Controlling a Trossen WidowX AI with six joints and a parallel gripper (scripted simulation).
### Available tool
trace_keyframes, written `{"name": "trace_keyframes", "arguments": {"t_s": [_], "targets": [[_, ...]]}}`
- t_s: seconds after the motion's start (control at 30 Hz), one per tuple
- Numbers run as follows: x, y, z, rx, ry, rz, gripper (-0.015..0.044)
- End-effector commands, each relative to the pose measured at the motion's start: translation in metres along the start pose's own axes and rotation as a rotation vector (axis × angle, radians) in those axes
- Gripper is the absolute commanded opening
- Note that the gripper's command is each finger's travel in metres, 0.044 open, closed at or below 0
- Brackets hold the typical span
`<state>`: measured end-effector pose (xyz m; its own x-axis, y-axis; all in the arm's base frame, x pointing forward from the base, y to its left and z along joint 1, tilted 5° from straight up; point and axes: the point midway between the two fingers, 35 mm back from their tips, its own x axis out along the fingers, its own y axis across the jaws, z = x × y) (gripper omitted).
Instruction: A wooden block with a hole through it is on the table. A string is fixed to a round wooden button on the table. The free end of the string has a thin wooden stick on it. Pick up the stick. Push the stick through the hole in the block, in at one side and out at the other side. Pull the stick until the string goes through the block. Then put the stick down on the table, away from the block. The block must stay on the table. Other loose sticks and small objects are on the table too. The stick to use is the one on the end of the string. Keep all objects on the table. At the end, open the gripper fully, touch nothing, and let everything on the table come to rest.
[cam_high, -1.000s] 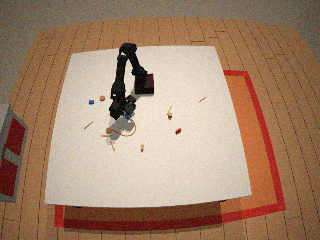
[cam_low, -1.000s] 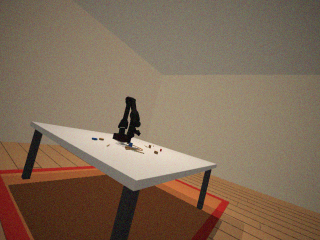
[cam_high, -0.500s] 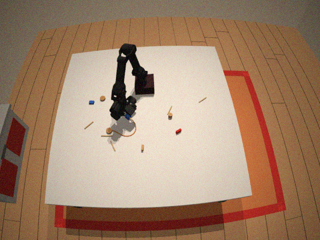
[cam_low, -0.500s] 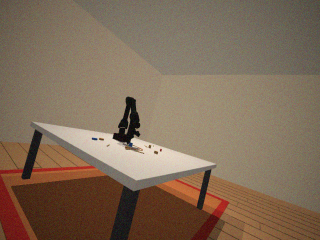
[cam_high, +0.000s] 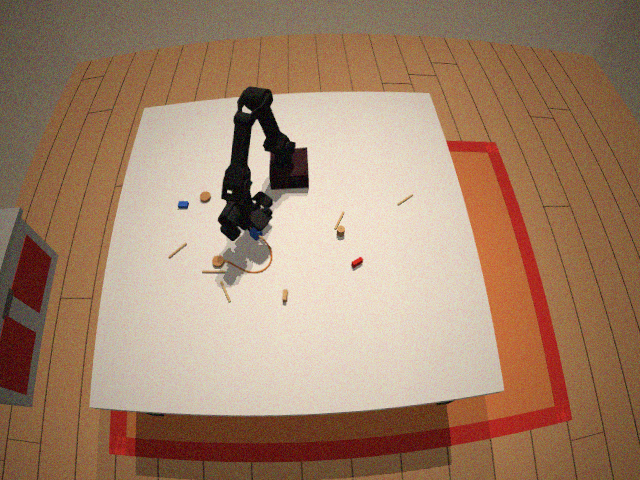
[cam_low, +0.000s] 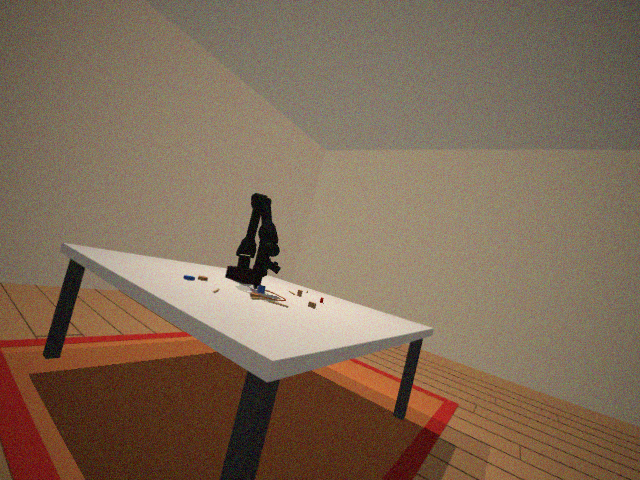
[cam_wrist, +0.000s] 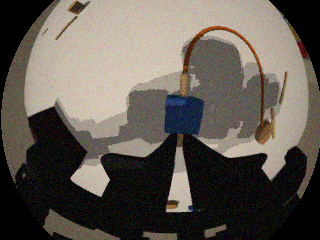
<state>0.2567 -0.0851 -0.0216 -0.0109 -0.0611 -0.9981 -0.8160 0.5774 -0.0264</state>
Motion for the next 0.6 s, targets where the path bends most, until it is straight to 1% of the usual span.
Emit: {"name": "trace_keyframes", "arguments": {"t_s": [0.0,0.57], "targets": [[0.002,0.001,-0.0019,0.007,-0.052,0.001,0.0],[0.0025,-0.0019,-0.0044,-0.01,-0.072,-0.013,0.0]]}}
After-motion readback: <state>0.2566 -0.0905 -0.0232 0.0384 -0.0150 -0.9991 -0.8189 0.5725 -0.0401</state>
